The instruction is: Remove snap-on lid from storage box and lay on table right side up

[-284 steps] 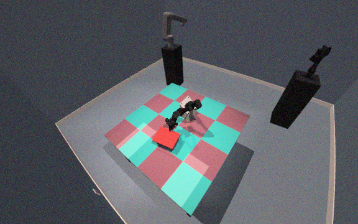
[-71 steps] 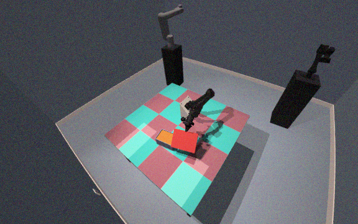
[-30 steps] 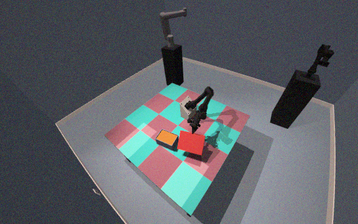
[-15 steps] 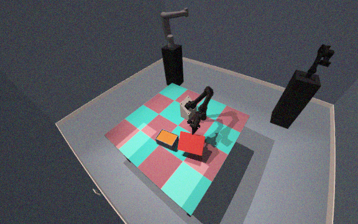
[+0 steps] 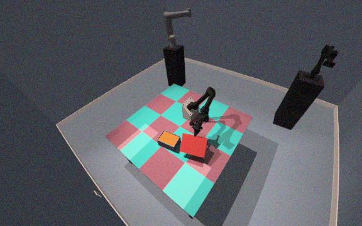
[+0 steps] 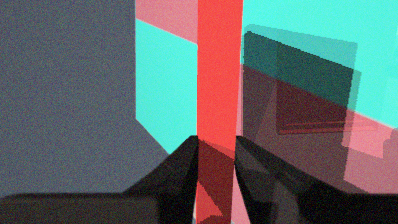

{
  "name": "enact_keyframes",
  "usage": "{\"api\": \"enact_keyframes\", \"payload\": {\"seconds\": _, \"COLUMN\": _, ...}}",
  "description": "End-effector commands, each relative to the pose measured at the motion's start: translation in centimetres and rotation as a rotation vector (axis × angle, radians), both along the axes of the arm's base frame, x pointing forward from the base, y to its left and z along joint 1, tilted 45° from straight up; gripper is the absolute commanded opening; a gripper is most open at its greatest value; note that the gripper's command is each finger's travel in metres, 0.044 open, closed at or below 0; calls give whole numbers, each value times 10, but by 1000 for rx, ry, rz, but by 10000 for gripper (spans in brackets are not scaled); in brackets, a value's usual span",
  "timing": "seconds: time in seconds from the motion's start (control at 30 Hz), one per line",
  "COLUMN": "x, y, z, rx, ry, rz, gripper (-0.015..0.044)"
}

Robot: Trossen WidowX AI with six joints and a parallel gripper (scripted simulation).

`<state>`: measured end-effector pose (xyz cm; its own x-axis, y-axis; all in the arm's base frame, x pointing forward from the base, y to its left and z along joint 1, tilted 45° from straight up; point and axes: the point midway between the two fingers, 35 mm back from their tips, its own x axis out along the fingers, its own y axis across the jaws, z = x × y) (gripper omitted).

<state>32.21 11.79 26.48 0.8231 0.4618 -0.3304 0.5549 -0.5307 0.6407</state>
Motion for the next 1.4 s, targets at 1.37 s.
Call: {"api": "enact_keyframes", "payload": {"seconds": 1.37, "x": 5, "y": 24, "z": -27, "rx": 4, "ry": 4, "rz": -11, "gripper": 0}}
